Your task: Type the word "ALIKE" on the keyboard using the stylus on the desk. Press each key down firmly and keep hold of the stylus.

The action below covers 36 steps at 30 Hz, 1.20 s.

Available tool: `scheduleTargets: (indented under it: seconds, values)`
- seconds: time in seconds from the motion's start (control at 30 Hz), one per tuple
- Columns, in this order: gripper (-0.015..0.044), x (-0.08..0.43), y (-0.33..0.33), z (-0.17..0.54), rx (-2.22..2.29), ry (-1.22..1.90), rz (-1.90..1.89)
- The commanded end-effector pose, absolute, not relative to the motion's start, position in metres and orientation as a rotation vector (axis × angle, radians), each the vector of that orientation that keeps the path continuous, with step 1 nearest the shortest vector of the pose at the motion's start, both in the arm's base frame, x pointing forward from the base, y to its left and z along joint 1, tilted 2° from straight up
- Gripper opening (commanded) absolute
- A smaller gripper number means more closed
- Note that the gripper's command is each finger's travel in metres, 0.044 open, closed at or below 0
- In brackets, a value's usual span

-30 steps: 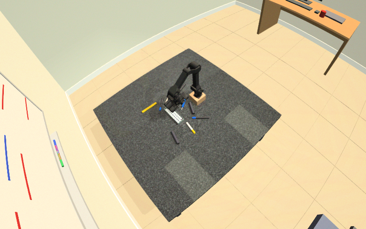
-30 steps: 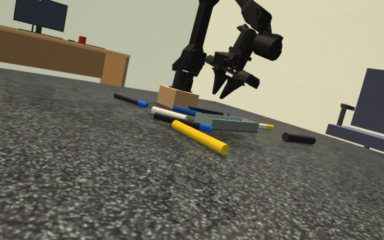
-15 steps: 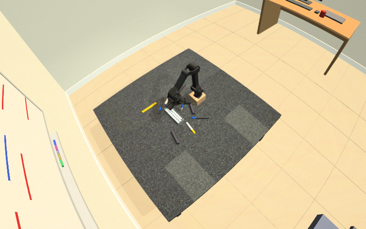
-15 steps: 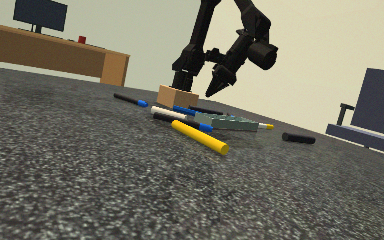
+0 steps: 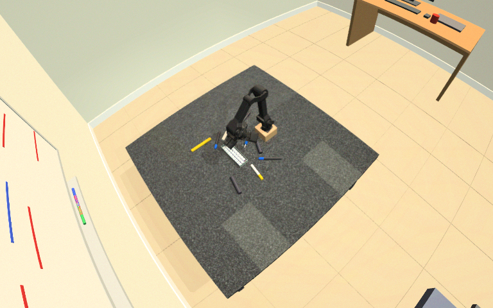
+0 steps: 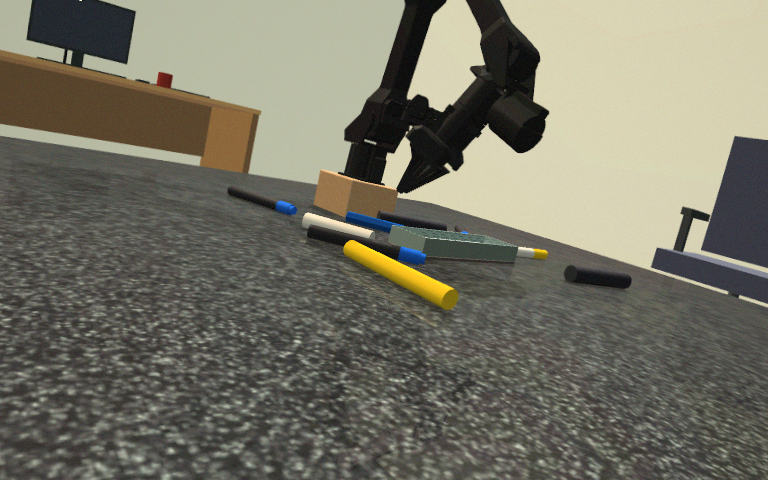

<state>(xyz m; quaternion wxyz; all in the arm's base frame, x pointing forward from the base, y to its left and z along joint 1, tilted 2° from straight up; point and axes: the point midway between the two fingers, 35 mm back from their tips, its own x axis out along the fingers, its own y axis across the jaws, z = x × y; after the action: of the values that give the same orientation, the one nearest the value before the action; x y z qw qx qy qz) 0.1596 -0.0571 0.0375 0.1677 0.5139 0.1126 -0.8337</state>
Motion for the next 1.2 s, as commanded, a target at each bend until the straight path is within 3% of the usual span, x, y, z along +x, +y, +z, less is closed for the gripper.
scheduleTargets:
  seconds: [0.0, 1.17]
  values:
    - [0.015, 0.157, -0.058, 0.035, 1.454, 0.307, -2.382]
    - [0.015, 0.158, -0.059, 0.013, 1.454, 0.307, -2.382]
